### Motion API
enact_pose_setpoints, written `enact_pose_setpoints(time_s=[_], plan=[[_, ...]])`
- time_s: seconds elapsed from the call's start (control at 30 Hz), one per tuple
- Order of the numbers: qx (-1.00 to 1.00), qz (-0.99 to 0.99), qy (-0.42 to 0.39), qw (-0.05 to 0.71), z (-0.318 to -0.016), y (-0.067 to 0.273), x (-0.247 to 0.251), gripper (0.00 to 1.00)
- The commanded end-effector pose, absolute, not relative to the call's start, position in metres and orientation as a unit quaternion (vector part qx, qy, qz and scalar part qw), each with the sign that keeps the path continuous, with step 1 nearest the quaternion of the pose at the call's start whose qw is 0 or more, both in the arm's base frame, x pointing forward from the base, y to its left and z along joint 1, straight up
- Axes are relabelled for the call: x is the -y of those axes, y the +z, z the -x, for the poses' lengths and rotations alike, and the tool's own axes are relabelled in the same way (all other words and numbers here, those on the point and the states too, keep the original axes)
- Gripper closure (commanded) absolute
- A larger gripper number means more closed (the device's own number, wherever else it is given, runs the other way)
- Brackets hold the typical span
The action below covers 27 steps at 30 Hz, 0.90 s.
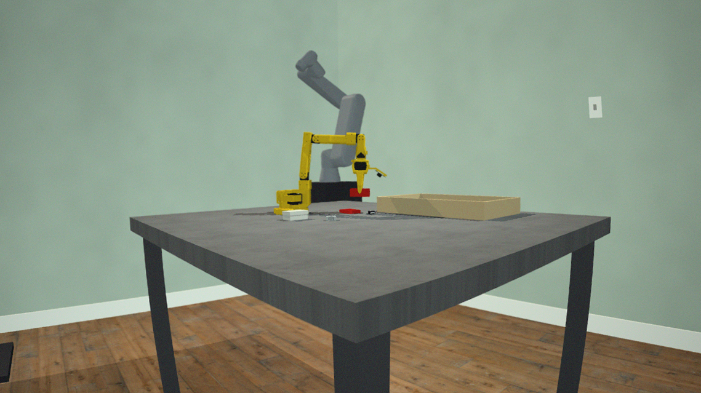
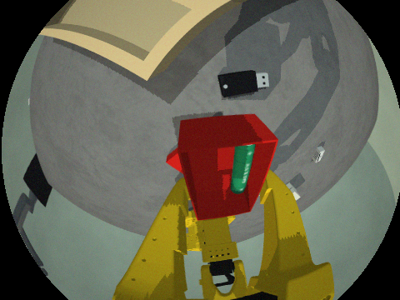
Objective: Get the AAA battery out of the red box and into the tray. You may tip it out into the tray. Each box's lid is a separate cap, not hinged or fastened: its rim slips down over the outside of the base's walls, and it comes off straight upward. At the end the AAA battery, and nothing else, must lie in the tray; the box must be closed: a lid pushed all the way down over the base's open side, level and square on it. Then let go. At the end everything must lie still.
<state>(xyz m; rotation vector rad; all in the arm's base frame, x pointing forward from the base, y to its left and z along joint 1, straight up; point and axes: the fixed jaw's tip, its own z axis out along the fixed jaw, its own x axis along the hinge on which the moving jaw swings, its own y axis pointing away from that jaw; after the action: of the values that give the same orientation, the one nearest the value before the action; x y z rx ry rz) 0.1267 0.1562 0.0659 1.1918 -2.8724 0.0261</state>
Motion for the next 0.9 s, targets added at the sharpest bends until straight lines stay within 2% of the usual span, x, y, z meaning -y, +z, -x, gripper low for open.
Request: enact_pose_setpoints(time_s=[0.0,0.87], plan=[[0.924,-0.383,-0.002,-0.004,-0.13,0.072,-0.162,0.79],[0.922,-0.382,-0.027,-0.054,-0.142,0.073,-0.175,0.79]])
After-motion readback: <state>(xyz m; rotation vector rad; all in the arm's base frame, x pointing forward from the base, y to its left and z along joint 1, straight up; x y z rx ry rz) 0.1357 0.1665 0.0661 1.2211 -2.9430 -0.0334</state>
